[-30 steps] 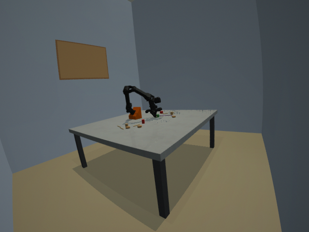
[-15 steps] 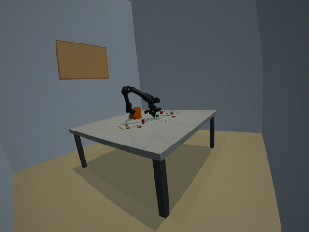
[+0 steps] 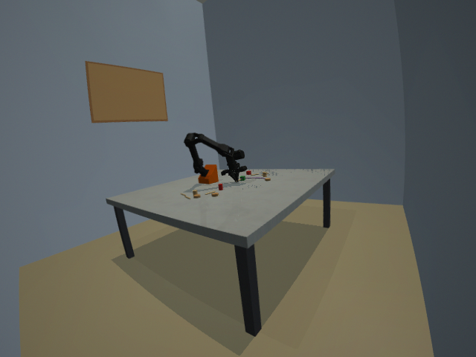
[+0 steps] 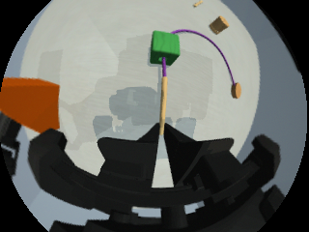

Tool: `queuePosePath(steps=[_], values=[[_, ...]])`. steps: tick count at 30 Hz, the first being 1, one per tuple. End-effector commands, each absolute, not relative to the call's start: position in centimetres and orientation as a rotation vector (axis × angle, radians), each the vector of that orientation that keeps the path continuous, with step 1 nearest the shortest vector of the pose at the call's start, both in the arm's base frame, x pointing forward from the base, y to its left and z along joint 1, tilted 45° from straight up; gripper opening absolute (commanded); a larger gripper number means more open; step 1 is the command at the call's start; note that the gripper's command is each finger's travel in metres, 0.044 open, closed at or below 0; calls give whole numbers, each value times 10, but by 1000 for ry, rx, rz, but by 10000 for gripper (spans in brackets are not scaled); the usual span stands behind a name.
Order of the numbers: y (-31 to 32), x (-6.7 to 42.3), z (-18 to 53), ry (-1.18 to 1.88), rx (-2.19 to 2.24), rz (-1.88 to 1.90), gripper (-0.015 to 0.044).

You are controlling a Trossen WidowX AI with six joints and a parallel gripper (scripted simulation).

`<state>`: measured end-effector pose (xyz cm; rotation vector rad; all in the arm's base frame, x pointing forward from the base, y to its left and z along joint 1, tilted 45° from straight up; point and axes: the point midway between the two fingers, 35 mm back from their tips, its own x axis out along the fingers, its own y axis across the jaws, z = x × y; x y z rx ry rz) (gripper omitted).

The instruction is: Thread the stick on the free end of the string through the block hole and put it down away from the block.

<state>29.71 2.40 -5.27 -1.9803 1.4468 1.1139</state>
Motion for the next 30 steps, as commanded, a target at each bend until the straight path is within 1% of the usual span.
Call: queuePosePath(steps=[1, 11, 22, 30], values=[[18, 296, -50, 1450, -1986, 1116, 0], [14, 299, -43, 1445, -1987, 1114, 0], [0, 309, -44, 1599, -1902, 1146, 0], [-1, 309, -44, 1609, -1896, 1147, 0]])
